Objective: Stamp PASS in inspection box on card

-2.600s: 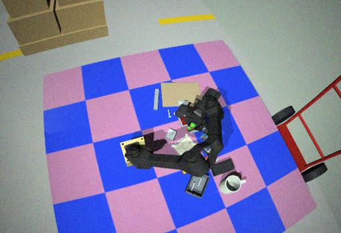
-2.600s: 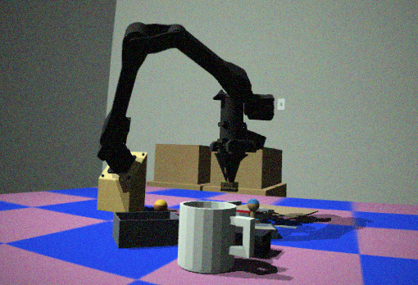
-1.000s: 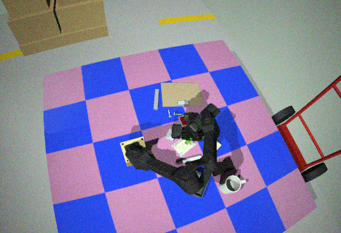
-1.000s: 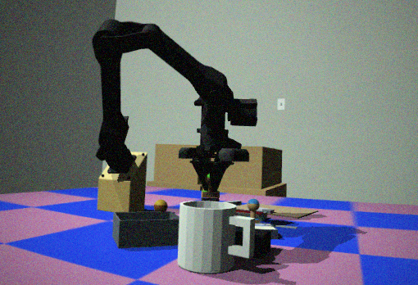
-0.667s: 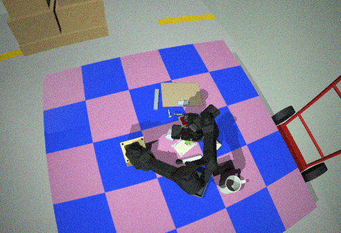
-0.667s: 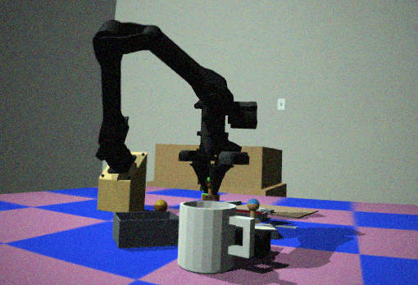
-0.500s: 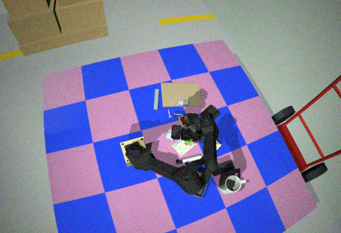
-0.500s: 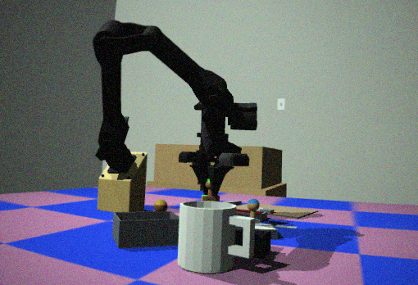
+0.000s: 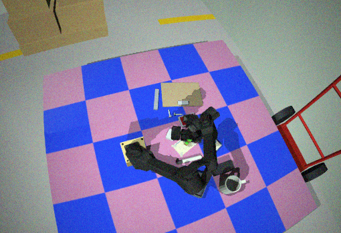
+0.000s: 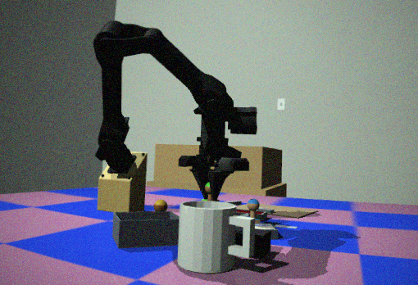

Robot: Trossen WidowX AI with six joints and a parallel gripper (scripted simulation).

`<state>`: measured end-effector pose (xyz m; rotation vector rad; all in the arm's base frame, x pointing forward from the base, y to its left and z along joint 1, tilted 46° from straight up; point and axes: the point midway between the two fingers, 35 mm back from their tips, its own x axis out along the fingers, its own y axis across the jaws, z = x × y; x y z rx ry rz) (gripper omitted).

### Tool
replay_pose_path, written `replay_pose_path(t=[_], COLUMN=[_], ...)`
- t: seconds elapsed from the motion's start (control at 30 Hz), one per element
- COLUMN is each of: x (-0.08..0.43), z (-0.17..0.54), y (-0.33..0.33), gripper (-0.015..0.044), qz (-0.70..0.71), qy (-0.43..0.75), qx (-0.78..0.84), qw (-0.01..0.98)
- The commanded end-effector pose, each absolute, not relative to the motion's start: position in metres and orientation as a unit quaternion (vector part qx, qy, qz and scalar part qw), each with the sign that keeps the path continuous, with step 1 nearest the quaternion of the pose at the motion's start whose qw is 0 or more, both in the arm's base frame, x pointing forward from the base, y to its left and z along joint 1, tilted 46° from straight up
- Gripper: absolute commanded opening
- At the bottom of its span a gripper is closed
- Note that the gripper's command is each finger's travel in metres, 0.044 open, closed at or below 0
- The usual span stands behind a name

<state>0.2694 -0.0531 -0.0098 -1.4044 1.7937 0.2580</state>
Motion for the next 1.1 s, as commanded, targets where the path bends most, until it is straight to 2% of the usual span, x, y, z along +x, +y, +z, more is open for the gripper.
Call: replay_pose_path(t=[0.0, 1.07], x=[0.269, 0.267], z=[-0.012, -0.026], y=[-0.056, -0.071], gripper=[0.0, 0.0], qz=[0.104, 0.102], qy=[0.712, 0.713], qx=[-0.562, -0.562], qw=[0.409, 0.407])
